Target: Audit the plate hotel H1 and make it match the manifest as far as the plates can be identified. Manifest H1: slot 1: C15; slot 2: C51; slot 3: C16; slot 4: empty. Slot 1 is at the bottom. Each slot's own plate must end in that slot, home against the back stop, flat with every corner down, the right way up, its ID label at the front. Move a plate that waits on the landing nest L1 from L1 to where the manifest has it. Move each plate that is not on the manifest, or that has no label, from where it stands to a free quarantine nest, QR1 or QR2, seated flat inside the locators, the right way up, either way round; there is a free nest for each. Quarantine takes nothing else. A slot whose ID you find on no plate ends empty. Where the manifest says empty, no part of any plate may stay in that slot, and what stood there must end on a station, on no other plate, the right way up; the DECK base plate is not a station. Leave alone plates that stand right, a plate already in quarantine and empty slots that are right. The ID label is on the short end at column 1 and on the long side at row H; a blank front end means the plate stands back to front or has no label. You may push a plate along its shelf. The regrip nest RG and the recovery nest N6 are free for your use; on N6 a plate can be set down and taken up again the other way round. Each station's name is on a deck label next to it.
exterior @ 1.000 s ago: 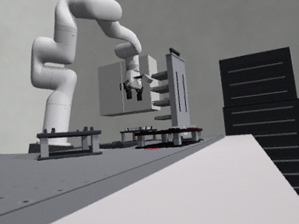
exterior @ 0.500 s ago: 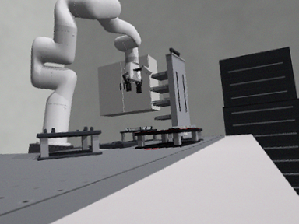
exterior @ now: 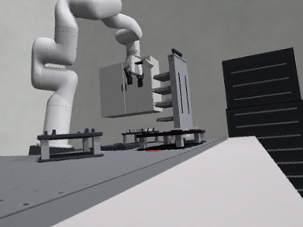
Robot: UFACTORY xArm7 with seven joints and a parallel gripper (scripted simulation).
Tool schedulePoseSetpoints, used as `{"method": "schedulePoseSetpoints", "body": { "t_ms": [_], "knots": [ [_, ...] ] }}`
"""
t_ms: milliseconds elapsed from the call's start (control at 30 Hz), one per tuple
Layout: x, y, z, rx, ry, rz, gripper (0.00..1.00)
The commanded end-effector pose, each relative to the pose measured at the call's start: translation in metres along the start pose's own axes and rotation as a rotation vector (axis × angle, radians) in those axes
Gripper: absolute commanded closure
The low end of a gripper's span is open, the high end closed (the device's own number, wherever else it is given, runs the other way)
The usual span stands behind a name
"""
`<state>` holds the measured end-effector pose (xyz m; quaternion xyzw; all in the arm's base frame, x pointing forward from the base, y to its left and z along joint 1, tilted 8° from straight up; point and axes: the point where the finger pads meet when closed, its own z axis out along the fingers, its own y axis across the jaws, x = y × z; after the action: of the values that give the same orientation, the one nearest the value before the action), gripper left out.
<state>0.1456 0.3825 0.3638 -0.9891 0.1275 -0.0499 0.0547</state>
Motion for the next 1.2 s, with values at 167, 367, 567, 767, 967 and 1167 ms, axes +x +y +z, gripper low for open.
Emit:
{"method": "schedulePoseSetpoints", "body": {
  "t_ms": [167,367,567,767,967,1167],
  "knots": [
    [0.0,-0.001,-0.026,0.003,0.0,0.0,0.0],
    [0.0,-0.001,-0.046,0.003,0.0,0.0,0.0],
    [0.0,0.0,-0.066,0.003,0.0,0.0,0.0],
    [0.0,0.0,-0.079,0.002,0.0,0.0,0.0],
    [0.0,0.0,-0.099,0.002,0.0,0.0,0.0],
    [0.0,0.0,-0.119,0.002,0.0,0.0,0.0]
  ]
}}
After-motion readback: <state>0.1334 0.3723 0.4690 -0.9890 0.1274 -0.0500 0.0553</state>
